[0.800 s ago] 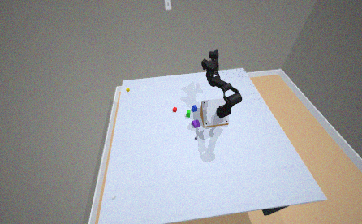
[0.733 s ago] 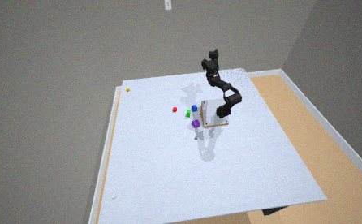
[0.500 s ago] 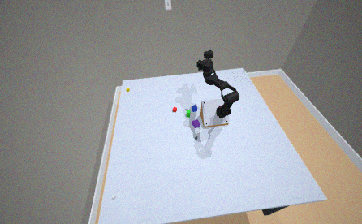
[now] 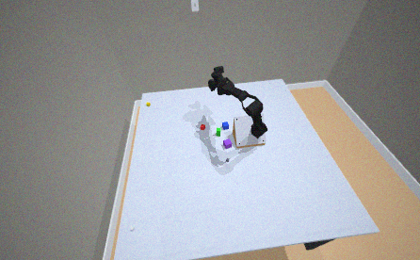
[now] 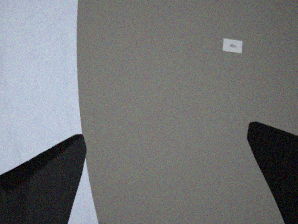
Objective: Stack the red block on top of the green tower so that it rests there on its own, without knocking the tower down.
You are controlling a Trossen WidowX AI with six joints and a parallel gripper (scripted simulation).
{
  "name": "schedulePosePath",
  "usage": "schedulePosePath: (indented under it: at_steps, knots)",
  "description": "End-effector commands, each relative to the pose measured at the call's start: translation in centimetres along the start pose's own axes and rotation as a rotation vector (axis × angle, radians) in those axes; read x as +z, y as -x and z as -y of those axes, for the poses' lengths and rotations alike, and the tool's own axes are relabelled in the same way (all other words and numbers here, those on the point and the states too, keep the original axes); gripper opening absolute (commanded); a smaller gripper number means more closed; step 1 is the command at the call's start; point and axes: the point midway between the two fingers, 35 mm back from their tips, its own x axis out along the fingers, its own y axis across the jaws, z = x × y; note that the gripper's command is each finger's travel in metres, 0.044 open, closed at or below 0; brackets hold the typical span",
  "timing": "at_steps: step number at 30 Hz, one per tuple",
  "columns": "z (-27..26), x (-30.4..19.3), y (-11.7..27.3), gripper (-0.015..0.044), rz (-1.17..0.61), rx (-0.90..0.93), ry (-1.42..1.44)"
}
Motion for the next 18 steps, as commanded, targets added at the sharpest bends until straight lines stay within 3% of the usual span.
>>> schedulePosePath:
  at_steps: [1,10,18]
  knots:
    - [-2.3,3.1,-0.5,0.044,0.062,0.143,-0.038]
    - [-9.2,9.4,0.5,0.044,0.105,0.552,-0.162]
    - [-15.3,13.7,3.7,0.044,0.005,0.916,-0.307]
